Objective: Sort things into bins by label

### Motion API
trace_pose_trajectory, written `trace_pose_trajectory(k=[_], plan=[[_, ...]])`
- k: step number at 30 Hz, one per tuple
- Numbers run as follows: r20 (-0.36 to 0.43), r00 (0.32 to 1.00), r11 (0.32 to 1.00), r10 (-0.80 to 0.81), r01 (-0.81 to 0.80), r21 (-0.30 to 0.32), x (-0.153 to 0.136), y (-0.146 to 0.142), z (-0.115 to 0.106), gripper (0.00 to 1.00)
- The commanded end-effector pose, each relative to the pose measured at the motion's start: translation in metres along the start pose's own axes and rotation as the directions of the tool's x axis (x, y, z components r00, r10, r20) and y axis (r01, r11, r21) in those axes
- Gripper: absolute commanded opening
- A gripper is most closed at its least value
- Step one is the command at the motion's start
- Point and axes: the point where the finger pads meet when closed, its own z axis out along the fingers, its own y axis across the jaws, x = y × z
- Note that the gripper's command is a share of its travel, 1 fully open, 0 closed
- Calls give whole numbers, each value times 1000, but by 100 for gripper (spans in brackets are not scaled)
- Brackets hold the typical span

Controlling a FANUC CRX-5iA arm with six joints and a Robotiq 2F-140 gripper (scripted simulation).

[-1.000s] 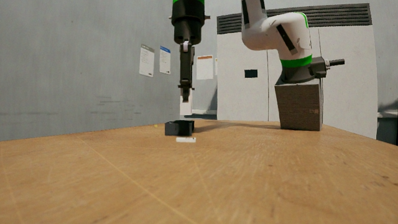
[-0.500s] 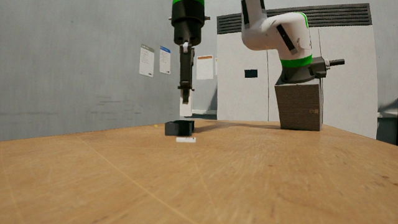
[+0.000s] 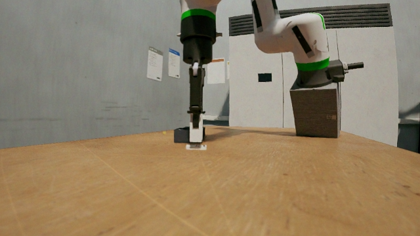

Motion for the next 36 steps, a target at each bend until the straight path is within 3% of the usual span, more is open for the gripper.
trace_pose_trajectory(k=[1,26,27,36], plan=[[0,1000,1000,0,0,0,1,0,6,32],[0,1000,1000,0,0,0,1,0,18,32],[0,1000,1000,0,0,0,1,0,18,21],[0,1000,1000,0,0,0,1,0,18,21]])
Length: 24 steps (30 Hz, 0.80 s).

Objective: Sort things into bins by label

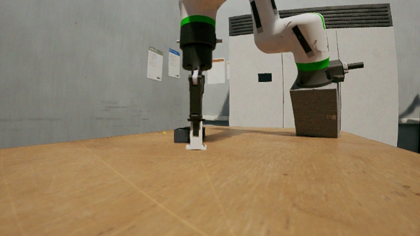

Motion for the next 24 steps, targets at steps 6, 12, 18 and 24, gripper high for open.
trace_pose_trajectory(k=[6,12,18,24], plan=[[0,1000,1000,0,0,0,0,0,0,21],[0,1000,1000,0,0,0,0,0,0,21],[0,1000,1000,0,0,0,0,0,0,21],[0,1000,1000,0,0,0,0,0,-7,21]])
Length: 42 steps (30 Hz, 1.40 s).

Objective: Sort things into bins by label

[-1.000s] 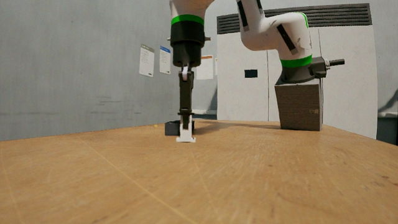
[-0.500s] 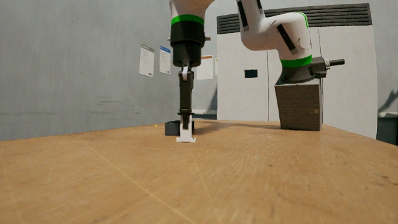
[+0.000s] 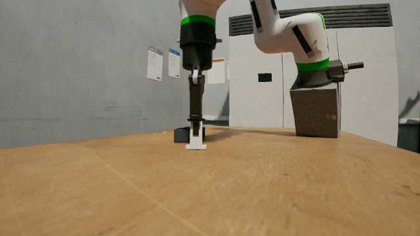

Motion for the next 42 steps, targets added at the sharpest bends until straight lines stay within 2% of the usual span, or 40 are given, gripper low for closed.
trace_pose_trajectory(k=[1,18,34,42], plan=[[0,1000,1000,0,0,0,0,0,-9,21],[0,1000,1000,0,0,0,0,0,-59,21],[0,1000,1000,0,0,0,0,0,-59,21],[0,1000,1000,0,0,0,9,47,-59,21]])
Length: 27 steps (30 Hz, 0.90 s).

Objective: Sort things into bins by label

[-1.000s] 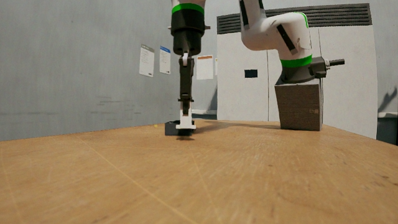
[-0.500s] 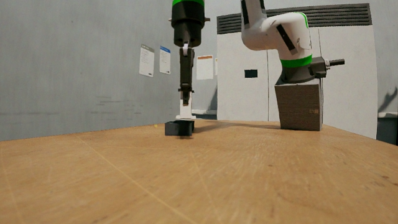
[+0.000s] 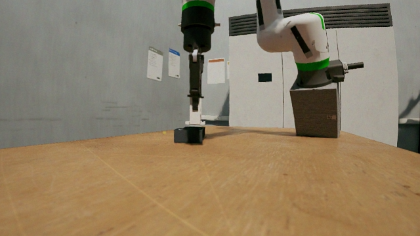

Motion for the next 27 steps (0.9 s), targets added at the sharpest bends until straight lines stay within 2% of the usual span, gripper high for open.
trace_pose_trajectory(k=[1,4,7,17,19,21,22,27], plan=[[3,1000,1000,-2,2,5,5,23,0,21],[3,1000,1000,-2,2,5,5,23,0,21],[4,989,989,148,-148,4,8,41,0,21],[-1,900,900,437,-437,0,19,100,1,21],[-3,871,871,491,-491,-1,19,102,1,21],[-3,871,871,491,-491,-1,19,102,1,21],[-3,821,821,571,-571,0,19,102,1,21],[0,732,732,682,-682,4,19,102,1,21]])
